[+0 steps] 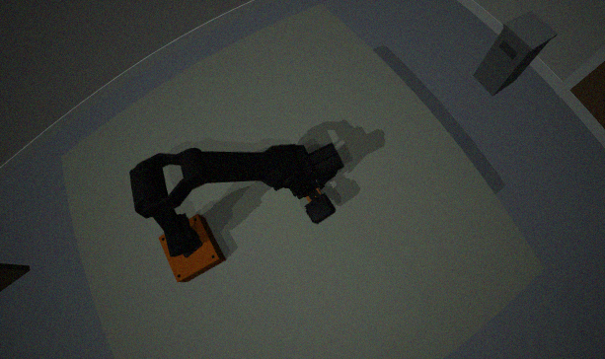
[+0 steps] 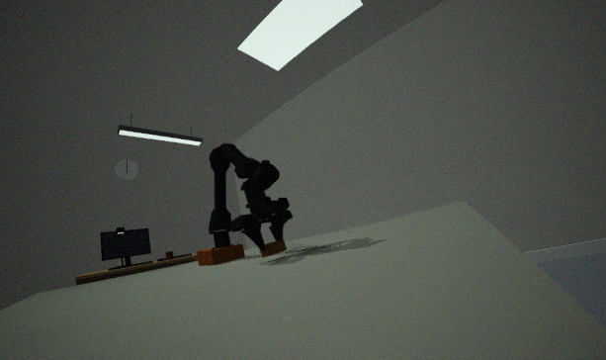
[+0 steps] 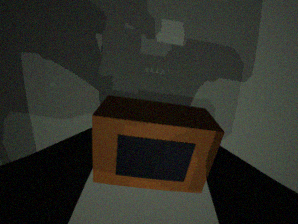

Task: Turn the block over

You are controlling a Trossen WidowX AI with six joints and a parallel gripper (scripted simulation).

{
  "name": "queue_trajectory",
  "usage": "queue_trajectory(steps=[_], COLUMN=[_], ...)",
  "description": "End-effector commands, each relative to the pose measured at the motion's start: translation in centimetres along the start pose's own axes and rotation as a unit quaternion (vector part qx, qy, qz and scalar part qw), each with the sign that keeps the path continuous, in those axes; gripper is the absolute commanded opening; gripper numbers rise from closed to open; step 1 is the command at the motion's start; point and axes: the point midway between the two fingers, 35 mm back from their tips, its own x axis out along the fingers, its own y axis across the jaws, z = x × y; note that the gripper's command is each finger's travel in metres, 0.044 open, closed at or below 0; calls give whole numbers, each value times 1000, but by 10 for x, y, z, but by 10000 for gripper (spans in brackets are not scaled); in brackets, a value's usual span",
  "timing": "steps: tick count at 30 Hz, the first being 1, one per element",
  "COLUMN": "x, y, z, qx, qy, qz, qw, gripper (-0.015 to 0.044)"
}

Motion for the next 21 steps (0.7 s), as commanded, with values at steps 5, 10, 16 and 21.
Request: queue_trajectory(steps=[5,10,16,21], x=[-3,-3,-5,-7], y=[0,0,0,1], z=[1,-1,-4,-6], qx=[1,1,-1,-2], qy=[-74,-113,-159,-186], qz=[1,1,0,0], qw=[997,994,987,982], gripper=[0,0,0,0])
